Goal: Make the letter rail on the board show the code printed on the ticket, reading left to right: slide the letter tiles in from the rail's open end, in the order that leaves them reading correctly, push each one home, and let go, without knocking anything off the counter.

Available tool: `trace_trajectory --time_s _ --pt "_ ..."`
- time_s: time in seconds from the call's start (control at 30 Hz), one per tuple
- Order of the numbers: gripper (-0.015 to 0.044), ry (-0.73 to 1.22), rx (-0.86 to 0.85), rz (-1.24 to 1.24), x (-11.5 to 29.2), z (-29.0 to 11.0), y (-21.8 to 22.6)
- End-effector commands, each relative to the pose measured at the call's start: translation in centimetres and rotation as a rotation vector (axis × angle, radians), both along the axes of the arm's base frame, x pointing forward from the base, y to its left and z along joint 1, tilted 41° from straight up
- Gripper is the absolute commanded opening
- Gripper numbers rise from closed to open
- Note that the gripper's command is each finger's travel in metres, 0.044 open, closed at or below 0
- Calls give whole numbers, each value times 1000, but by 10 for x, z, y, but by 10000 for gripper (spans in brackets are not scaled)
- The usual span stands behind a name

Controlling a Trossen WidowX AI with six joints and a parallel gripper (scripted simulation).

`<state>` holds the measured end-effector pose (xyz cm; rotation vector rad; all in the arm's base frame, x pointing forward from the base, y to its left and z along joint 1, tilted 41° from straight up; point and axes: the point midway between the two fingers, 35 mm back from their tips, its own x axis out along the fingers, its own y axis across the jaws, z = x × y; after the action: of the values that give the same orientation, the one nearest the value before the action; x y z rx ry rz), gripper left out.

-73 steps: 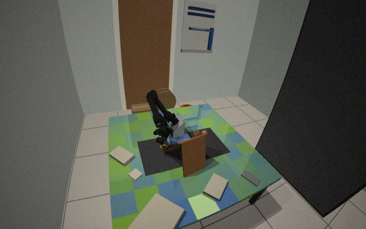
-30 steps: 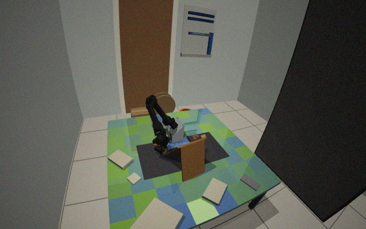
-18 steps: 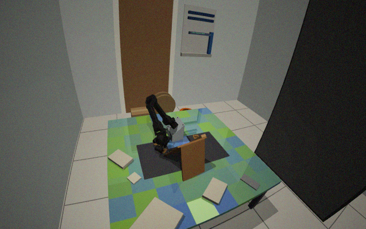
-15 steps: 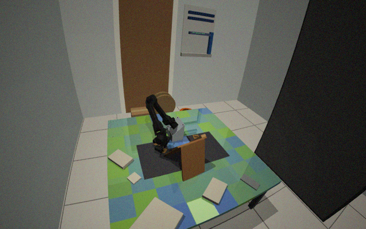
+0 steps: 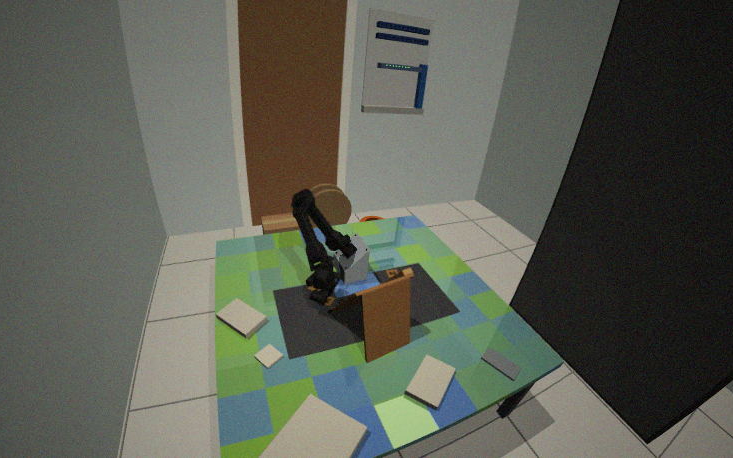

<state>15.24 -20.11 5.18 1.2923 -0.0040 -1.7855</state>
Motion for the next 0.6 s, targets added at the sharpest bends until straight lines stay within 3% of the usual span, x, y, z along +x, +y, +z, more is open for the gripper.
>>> trace_trajectory --time_s 0.0,0.07,0.57 --pt "50 -7 1 1 0 2 2" --pt "0 -7 1 1 0 3 3" --pt "0 -7 2 1 -1 6 11"
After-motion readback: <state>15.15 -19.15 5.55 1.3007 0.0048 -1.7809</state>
